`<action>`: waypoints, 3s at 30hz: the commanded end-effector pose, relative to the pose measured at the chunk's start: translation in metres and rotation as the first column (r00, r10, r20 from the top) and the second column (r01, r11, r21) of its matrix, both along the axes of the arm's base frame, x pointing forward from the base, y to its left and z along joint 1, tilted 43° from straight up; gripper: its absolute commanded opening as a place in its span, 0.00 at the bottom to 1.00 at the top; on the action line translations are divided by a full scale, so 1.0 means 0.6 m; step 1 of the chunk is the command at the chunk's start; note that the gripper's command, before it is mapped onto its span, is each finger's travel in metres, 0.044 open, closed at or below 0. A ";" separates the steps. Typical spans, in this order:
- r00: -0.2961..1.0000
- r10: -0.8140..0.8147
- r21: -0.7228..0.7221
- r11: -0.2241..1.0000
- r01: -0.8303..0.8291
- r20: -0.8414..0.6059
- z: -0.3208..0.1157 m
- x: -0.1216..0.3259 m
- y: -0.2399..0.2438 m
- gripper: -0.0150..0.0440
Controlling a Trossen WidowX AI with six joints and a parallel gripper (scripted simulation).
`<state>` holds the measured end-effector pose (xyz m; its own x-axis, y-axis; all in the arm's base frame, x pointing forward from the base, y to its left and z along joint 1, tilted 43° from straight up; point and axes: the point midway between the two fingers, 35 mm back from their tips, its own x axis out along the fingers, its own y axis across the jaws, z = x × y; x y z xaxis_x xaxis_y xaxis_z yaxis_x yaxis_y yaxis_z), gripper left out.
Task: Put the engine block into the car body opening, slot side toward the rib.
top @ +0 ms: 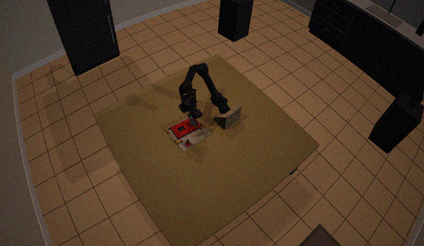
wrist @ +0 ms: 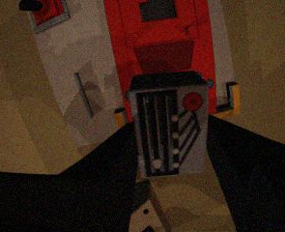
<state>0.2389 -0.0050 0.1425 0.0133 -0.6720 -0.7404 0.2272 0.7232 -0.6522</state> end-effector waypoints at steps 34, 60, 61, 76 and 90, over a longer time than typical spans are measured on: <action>1.000 0.024 0.012 1.000 -0.024 -0.015 -0.024 0.084 -0.044 0.25; 0.998 0.048 -0.005 0.999 -0.048 -0.042 -0.063 0.134 -0.120 0.52; 0.998 0.048 -0.004 0.999 -0.049 -0.042 -0.063 0.134 -0.120 0.52; 0.999 0.036 -0.005 0.999 -0.036 -0.031 -0.063 0.135 -0.120 0.52; 0.999 0.026 -0.005 1.000 -0.026 -0.022 -0.062 0.135 -0.121 0.52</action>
